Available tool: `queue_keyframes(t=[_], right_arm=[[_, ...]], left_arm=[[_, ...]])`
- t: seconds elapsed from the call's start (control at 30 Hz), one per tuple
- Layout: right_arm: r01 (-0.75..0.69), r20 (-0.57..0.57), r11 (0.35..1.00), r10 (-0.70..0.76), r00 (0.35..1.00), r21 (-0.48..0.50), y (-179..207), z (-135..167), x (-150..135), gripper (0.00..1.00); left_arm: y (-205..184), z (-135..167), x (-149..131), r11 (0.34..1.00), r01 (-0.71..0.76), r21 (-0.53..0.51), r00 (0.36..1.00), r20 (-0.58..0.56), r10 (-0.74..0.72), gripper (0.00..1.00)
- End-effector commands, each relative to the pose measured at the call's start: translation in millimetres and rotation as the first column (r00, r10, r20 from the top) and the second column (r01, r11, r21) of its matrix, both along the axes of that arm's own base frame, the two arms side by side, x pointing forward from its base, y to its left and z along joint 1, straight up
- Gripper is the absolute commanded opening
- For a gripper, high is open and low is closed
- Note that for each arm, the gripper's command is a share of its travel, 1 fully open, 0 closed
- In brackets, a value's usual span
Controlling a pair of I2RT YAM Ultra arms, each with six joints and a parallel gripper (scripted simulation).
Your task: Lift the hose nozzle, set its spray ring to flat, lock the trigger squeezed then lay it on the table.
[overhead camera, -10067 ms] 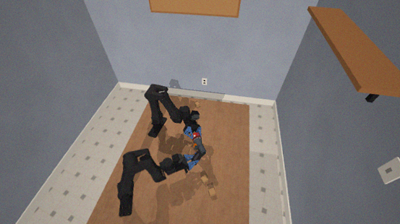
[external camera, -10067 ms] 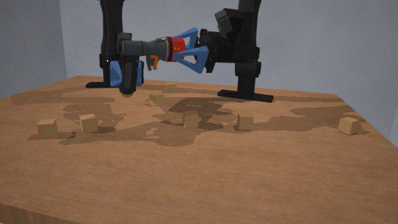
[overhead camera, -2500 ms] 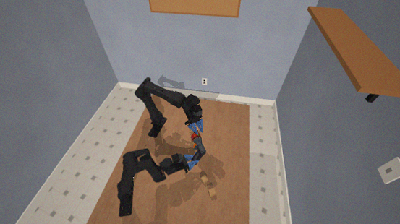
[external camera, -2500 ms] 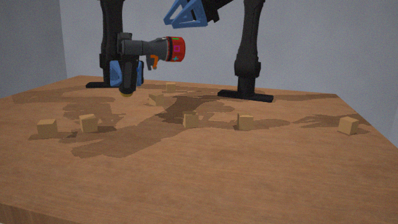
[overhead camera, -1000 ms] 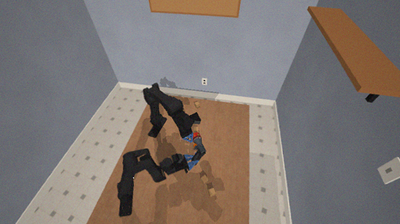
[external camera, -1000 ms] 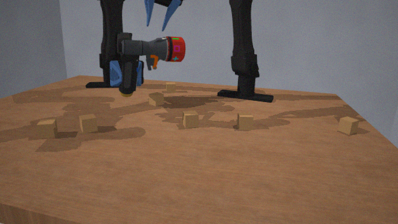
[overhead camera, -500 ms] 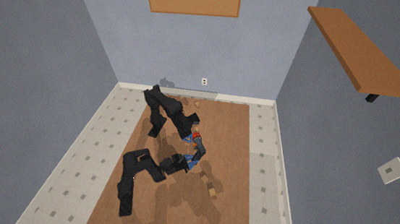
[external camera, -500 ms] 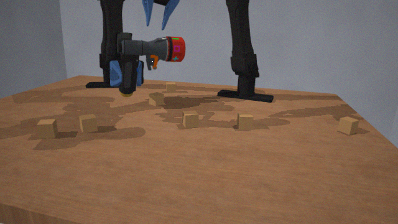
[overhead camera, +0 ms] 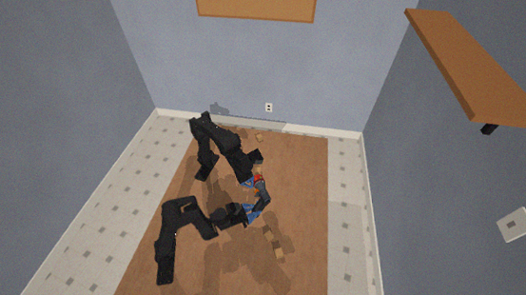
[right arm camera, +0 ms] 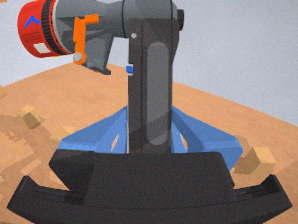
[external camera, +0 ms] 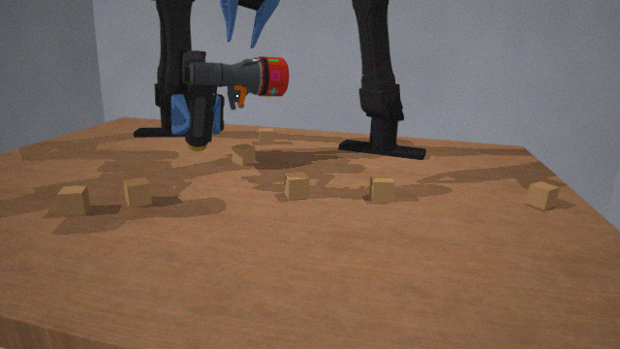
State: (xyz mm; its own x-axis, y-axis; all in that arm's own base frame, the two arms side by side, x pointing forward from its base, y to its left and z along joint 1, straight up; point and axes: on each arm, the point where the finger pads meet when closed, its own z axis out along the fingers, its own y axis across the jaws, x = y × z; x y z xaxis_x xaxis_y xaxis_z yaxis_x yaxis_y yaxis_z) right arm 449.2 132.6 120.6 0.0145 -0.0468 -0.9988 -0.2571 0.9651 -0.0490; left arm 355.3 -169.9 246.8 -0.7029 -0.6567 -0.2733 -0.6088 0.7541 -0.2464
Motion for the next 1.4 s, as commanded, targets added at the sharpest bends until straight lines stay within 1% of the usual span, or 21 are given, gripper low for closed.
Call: queue_keyframes(t=[0.0,0.03,0.23,0.27,0.3,0.4,0.43,0.47,0.53,0.57,0.77,0.8,0.87,0.97,1.0,1.03,1.17,1.3,1.37], right_arm=[[-0.014,0.178,0.997,0.0,0.984,0.074,4,61,1,0.36],[-0.014,0.178,0.997,0.0,0.984,0.074,4,61,1,0.36],[-0.014,0.178,0.997,0.0,0.984,0.074,4,61,1,0.36],[-0.014,0.178,0.997,0.0,0.984,0.074,4,61,1,0.36],[-0.014,0.178,0.997,0.0,0.984,0.074,4,61,1,0.36],[-0.014,0.178,0.997,0.0,0.984,0.074,4,61,1,0.36],[-0.014,0.178,0.997,0.0,0.984,0.074,4,61,1,0.36],[-0.014,0.178,0.997,0.0,0.984,0.074,4,61,1,0.36],[-0.014,0.178,0.997,0.0,0.984,0.074,4,61,1,0.36],[-0.014,0.178,0.997,0.0,0.984,0.074,4,61,1,0.36],[-0.014,0.178,0.997,0.0,0.984,0.074,4,61,1,0.36],[-0.014,0.178,0.997,0.0,0.984,0.074,4,61,1,0.36],[-0.014,0.178,0.997,0.0,0.984,0.074,4,61,1,0.36],[-0.014,0.178,0.997,0.0,0.984,0.074,4,61,1,0.36],[-0.014,0.178,0.997,0.0,0.984,0.074,4,61,1,0.36],[-0.014,0.178,0.997,0.0,0.984,0.074,4,61,1,0.36],[-0.014,0.178,0.997,0.0,0.984,0.074,4,61,1,0.36],[-0.018,0.178,0.997,0.005,0.984,0.073,5,61,1,0.36],[-0.019,0.178,0.997,0.006,0.984,0.073,5,61,1,0.36]], left_arm=[[8,2,4,1.0,-0.011,0.002,0.999,0.032,0.01,0.37],[4,4,3,1.0,0.0,-0.001,0.999,0.038,0.0,0.37],[6,-7,7,1.0,-0.004,0.001,0.999,0.034,0.004,0.37],[3,-4,7,1.0,0.002,-0.004,0.999,0.043,-0.001,0.37],[8,-9,9,1.0,-0.01,0.0,0.999,0.034,0.01,0.37],[8,-10,10,1.0,-0.011,0.0,0.999,0.035,0.011,0.37],[0,-8,10,1.0,0.007,-0.006,0.999,0.044,-0.006,0.37],[4,-16,8,1.0,0.002,0.004,1.0,0.028,-0.002,0.37],[7,-22,13,1.0,-0.011,0.006,1.0,0.022,0.011,0.37],[5,-18,12,1.0,-0.004,0.001,0.999,0.032,0.004,0.37],[4,-38,19,1.0,-0.006,0.013,1.0,0.007,0.006,0.37],[-2,-31,17,1.0,0.01,-0.003,1.0,0.023,-0.01,0.37],[6,-34,19,1.0,-0.009,0.003,1.0,0.023,0.009,0.37],[6,-38,20,1.0,-0.009,0.007,1.0,0.016,0.009,0.37],[-4,-33,21,1.0,0.012,-0.004,0.999,0.036,-0.012,0.37],[-2,-45,17,1.0,0.014,0.012,1.0,0.007,-0.014,0.37],[5,-47,23,1.0,-0.008,0.007,1.0,0.014,0.007,0.37],[4,-59,27,1.0,-0.006,0.014,1.0,0.003,0.006,0.37],[3,-45,26,1.0,-0.003,-0.005,0.999,0.037,0.003,0.37]])
